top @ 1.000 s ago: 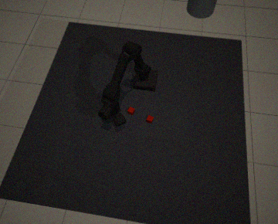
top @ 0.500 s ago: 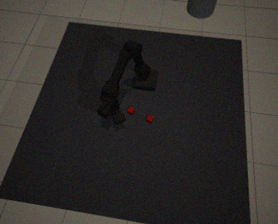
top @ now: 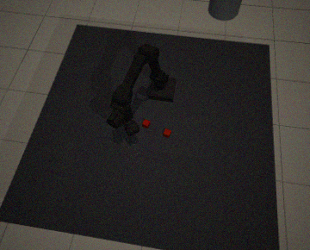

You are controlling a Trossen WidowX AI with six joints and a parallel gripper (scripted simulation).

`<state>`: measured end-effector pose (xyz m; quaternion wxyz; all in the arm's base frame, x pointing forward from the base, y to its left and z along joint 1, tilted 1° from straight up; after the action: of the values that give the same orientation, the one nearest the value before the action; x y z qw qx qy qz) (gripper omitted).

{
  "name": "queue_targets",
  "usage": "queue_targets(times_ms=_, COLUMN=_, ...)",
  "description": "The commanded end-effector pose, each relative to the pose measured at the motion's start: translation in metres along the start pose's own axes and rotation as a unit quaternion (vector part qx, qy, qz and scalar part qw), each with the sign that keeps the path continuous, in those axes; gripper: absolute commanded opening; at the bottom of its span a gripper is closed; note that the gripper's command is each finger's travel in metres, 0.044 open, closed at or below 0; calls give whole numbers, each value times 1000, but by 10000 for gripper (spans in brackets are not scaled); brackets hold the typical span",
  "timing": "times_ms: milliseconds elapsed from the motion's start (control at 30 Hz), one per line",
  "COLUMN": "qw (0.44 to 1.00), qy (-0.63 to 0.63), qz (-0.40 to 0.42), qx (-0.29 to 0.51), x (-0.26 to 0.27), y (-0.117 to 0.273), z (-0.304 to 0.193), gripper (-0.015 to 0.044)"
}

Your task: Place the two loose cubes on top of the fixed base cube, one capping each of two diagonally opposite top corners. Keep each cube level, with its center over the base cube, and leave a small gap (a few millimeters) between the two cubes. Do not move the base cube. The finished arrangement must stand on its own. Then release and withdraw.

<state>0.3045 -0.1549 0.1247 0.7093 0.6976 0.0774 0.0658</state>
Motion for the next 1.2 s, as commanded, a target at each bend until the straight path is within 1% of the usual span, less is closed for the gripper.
queue_targets(times_ms=0, qw=1000, qy=-2, qz=7, qx=-2, x=0, y=13, z=-1, gripper=105)
queue_targets(times_ms=233, qw=1000, qy=15, qz=7, qx=-1, x=2, y=15, z=-5, gripper=105)
queue_targets(times_ms=700, qw=985, qy=171, qz=8, qx=-1, x=25, y=6, z=-44, gripper=105)
queue_targets(times_ms=1167, qw=946, qy=323, qz=9, qx=-1, x=43, y=-3, z=-85, gripper=105)
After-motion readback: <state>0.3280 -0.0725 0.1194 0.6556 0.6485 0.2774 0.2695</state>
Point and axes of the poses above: the point midway between the two fingers, 35 mm back from their tips, its own y axis back along the fingers, its own x axis across the jaws, z = x × y, the point moved 2 cm from there along y, back along the fingers, and after that the axes turned 15 degrees about -y, right-handed, at the moved point
